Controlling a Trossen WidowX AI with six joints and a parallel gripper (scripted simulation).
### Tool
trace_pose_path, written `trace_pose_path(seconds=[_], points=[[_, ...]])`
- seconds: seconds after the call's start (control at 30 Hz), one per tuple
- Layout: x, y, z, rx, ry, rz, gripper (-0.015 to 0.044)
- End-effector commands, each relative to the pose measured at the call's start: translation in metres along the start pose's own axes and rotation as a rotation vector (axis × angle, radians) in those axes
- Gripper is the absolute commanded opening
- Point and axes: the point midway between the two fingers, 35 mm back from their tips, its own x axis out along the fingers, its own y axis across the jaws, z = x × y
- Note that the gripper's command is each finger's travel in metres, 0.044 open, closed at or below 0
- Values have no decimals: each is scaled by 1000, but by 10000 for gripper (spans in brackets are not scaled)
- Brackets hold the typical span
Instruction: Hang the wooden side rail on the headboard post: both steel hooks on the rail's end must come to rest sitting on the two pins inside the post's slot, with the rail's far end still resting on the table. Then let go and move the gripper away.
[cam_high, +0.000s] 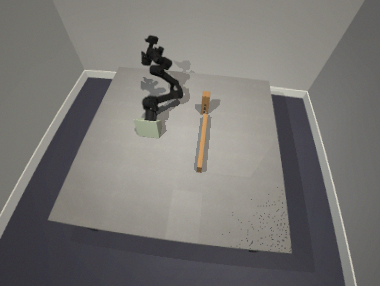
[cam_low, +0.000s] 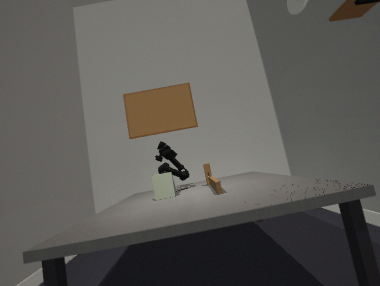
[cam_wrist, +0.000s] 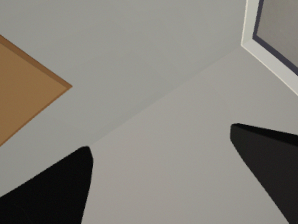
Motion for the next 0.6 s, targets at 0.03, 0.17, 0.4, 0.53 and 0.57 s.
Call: trace_pose_path(seconds=[0.03, 0.17, 0.4, 0.53, 0.57], points=[[0, 4, -6, -34, 19, 23, 440], [-5, 26, -40, -221, 121, 174, 440], [-37, 68, -98, -508, 246, 518, 440], [-68, 91, -126, -635, 274, 745, 440], [-77, 96, -132, -661, 275, 805, 440]])
